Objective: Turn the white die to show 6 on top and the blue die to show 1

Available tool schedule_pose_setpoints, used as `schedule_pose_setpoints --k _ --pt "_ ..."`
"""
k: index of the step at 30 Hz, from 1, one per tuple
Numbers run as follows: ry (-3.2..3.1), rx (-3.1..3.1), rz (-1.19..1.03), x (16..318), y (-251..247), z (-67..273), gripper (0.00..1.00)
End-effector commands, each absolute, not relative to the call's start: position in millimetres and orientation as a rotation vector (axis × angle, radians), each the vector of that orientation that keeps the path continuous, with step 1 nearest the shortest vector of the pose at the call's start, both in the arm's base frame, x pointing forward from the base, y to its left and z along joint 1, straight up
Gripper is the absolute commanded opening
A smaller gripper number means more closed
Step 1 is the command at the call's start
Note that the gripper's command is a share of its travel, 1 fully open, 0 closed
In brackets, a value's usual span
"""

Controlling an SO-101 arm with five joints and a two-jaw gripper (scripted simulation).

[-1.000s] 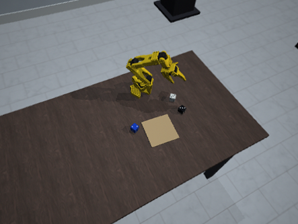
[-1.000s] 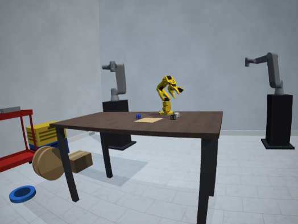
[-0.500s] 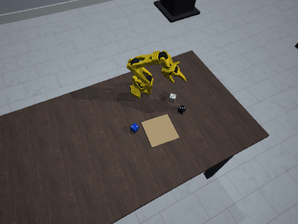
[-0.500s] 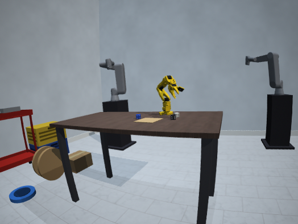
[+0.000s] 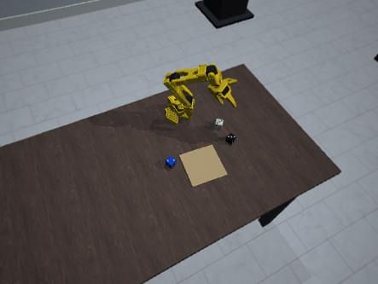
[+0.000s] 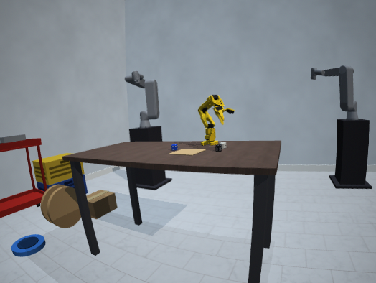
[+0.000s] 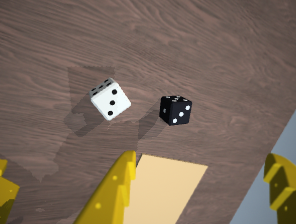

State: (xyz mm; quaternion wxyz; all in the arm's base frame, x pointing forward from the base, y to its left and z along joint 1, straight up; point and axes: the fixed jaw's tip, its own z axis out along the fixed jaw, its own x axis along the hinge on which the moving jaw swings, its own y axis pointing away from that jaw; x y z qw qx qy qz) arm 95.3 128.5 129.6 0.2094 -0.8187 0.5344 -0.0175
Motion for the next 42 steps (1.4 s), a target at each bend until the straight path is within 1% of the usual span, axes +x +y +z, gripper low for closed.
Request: schedule_pose_setpoints --k 1,13,24,31,42 --pt "1.588 -2.193 -0.009 95 134 136 0.35" --pt "2.122 -1.83 0.12 95 148 132 0.35" --pt "2.424 -1.536 0.17 96 156 129 0.35" --pt "2.565 -1.364 0.184 96 161 126 0.35" --pt "2.638 -1.263 0.189 97 163 125 0.35"
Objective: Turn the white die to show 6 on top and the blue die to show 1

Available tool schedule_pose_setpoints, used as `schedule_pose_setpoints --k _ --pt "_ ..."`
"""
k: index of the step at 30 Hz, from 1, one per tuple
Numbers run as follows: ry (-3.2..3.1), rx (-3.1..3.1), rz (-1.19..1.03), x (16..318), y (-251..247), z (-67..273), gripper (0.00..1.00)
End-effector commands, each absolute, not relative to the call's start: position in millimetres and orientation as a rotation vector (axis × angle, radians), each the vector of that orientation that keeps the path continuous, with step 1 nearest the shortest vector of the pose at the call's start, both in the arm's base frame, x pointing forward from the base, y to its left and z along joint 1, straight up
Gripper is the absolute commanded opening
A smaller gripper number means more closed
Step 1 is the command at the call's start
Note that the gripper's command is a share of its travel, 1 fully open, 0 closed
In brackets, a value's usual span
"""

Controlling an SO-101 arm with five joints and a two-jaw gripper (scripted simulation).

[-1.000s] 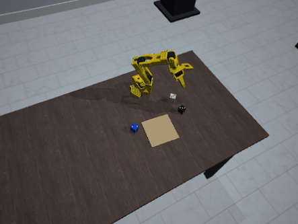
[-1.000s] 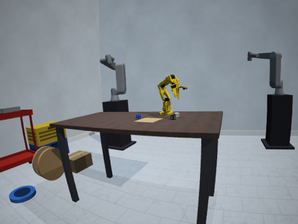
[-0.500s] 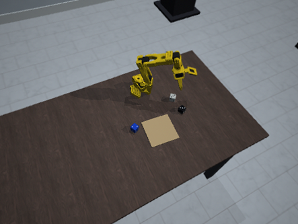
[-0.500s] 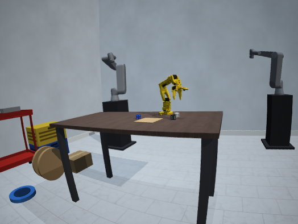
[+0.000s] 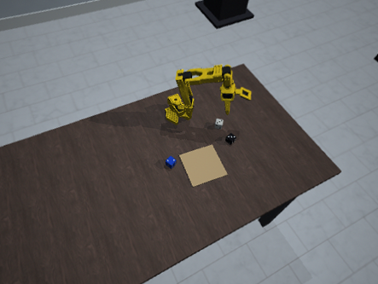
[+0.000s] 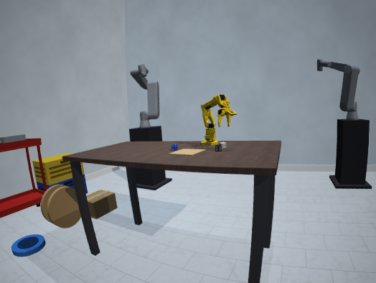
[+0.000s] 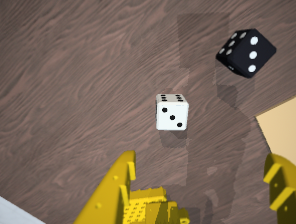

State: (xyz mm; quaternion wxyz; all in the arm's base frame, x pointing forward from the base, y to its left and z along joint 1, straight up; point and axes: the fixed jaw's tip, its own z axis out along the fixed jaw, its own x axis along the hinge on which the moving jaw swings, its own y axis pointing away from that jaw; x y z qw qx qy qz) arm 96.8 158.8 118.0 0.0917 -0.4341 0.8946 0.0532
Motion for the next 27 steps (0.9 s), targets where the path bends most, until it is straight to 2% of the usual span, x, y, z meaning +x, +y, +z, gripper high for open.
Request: schedule_pose_setpoints --k 1,14,27 --pt "2.64 -1.259 0.19 97 163 125 0.35" --pt "2.667 -1.265 0.169 97 163 120 0.35" --pt "2.888 -1.37 -0.055 94 158 76 0.35"
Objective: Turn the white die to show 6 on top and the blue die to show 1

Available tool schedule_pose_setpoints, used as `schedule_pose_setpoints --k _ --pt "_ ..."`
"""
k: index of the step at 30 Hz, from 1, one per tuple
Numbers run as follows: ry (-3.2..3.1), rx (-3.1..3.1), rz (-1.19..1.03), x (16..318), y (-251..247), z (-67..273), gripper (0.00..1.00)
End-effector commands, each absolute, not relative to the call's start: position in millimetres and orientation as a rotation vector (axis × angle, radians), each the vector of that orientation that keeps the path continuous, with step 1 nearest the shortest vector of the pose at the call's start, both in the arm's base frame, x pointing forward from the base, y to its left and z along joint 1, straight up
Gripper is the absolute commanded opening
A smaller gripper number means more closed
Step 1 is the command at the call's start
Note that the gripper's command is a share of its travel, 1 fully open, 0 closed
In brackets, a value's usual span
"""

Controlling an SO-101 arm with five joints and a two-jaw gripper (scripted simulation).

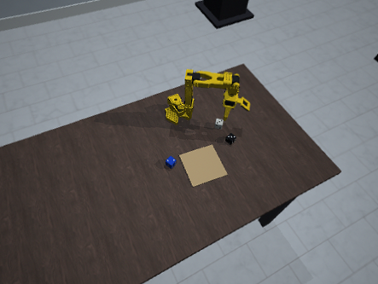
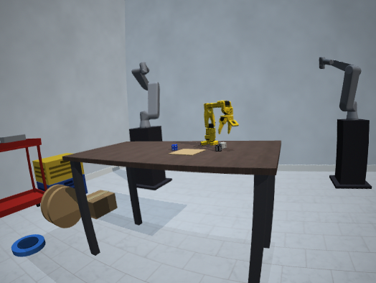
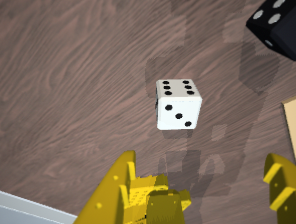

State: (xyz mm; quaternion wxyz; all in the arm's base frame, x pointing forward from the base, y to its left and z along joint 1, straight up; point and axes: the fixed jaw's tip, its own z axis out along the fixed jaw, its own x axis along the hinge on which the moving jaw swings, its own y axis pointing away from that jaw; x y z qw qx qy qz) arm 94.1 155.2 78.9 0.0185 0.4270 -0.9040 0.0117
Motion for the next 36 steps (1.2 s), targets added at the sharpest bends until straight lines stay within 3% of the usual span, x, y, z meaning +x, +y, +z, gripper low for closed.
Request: schedule_pose_setpoints --k 1,10,36 --pt "-2.764 1.312 0.076 93 157 71 0.35" --pt "-2.641 1.253 0.192 88 149 48 0.35" --pt "-2.642 1.234 0.2 87 148 49 0.35"
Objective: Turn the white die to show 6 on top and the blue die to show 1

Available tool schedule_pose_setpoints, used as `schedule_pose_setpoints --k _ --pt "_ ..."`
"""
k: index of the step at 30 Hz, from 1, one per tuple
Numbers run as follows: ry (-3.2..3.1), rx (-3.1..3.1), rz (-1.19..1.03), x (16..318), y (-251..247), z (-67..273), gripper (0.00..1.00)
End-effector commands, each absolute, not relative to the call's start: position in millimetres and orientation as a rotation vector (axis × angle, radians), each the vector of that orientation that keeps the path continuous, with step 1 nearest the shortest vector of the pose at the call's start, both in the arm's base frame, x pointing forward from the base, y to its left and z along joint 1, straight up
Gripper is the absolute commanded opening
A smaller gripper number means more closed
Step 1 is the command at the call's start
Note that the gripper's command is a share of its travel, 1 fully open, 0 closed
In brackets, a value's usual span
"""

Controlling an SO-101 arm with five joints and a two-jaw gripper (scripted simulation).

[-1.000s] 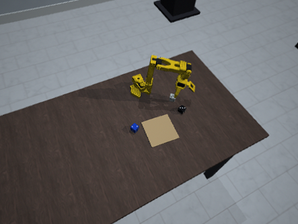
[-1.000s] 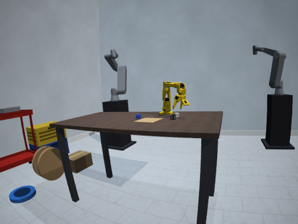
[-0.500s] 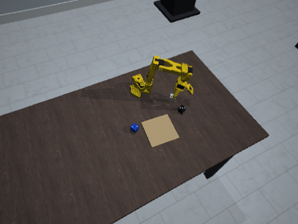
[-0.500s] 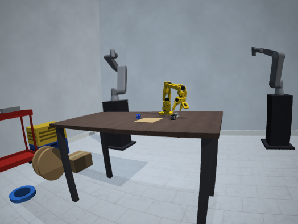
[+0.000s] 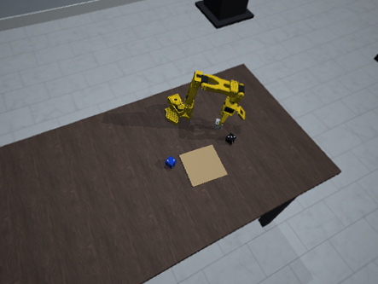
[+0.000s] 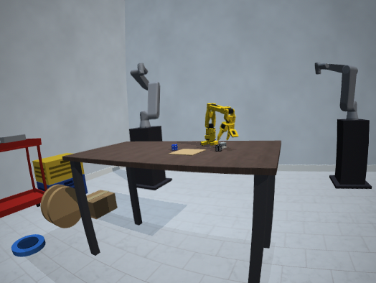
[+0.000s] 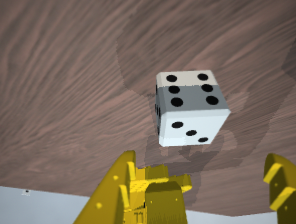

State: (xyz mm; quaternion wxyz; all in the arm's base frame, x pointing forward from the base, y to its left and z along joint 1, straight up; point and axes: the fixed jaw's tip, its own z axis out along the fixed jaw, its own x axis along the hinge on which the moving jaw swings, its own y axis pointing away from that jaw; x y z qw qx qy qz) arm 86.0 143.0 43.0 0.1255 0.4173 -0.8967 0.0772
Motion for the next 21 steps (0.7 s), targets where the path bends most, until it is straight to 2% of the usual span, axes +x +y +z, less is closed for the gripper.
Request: schedule_pose_setpoints --k 1,21 --pt "-2.642 1.233 0.2 87 148 49 0.35" --pt "-2.603 1.218 0.232 88 148 33 0.35"
